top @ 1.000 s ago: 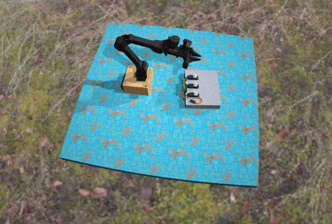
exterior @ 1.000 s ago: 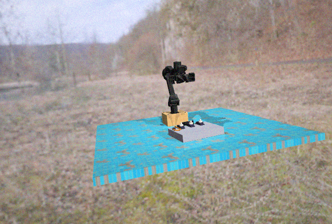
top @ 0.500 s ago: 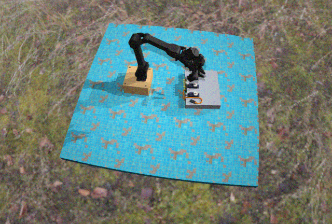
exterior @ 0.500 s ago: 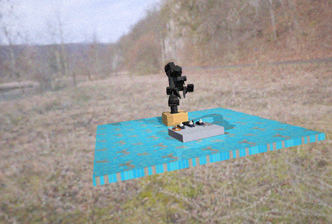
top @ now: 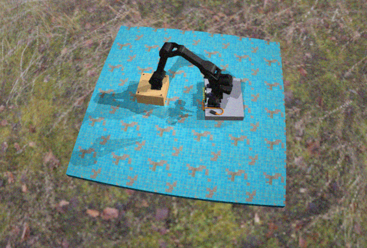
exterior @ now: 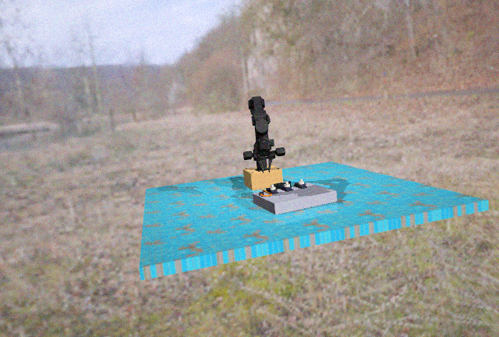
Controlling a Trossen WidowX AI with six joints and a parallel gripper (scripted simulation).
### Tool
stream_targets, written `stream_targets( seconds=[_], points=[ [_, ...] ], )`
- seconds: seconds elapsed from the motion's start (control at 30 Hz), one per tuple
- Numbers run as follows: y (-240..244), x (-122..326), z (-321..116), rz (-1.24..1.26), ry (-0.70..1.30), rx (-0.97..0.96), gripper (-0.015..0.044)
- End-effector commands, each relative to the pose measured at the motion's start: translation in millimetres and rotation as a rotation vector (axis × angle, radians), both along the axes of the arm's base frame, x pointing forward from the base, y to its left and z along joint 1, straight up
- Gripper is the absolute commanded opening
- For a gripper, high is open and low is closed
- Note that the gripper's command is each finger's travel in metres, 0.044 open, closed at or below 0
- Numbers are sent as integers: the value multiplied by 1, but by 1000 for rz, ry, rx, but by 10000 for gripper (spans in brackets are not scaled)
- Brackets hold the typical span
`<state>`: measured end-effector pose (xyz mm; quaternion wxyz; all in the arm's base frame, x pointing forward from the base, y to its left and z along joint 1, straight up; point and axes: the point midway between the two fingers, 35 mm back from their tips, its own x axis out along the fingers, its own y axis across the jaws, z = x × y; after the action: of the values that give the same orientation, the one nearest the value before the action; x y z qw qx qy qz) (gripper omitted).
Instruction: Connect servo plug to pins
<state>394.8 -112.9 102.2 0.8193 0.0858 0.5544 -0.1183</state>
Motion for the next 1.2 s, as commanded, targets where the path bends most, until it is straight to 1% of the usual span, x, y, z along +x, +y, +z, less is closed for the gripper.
stream_targets(
  seconds=[0.0, 0.23, 0.37, 0.53, 1.1, 1.17],
  points=[
    [-12, -5, -21, -30, 120, 33, 115],
    [-26, -20, -58, -77, 321, 102, 115],
    [-27, -20, -61, -78, 327, 104, 115],
    [-27, -19, -83, -78, 327, 104, 115],
    [-27, -19, -99, -78, 327, 104, 115],
    [-27, -19, -99, -78, 327, 104, 62]
  ],
)
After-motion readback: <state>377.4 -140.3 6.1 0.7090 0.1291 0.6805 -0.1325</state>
